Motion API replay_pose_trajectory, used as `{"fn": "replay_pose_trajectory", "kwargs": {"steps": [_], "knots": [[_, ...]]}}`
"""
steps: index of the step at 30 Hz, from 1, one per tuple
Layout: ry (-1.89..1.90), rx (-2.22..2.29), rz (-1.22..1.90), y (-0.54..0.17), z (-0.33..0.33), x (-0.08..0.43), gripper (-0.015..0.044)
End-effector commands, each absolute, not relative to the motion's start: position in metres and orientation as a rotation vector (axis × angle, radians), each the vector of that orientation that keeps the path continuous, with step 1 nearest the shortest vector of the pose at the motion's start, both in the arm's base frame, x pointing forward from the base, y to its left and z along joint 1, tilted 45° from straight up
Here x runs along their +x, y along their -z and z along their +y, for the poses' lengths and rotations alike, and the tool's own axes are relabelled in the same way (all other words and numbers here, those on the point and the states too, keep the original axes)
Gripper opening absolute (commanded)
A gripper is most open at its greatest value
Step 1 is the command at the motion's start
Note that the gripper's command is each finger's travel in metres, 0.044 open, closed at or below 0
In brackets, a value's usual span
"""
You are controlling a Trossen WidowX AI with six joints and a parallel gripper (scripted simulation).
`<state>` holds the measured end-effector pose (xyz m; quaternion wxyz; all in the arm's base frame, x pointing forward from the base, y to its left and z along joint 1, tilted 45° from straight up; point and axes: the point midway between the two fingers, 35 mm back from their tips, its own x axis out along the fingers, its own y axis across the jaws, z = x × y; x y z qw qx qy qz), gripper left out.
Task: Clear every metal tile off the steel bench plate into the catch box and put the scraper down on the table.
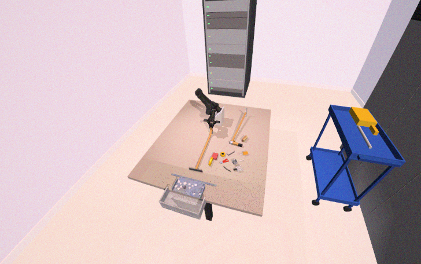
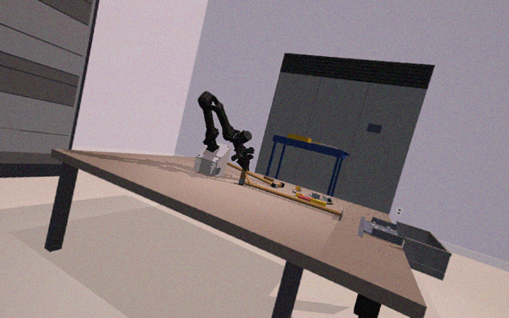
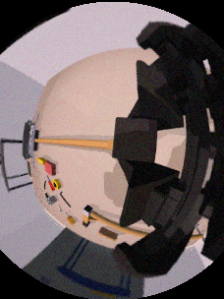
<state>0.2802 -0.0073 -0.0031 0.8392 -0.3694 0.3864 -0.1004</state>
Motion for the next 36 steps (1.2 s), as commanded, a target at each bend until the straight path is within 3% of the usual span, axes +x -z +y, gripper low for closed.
{"fn": "replay_pose_trajectory", "kwargs": {"steps": [1,36], "knots": [[0.212,-0.776,0.803,-0.002,-0.009,0.281,0.0000],[0.224,-0.772,0.798,-0.011,-0.006,0.324,0.0000]]}}
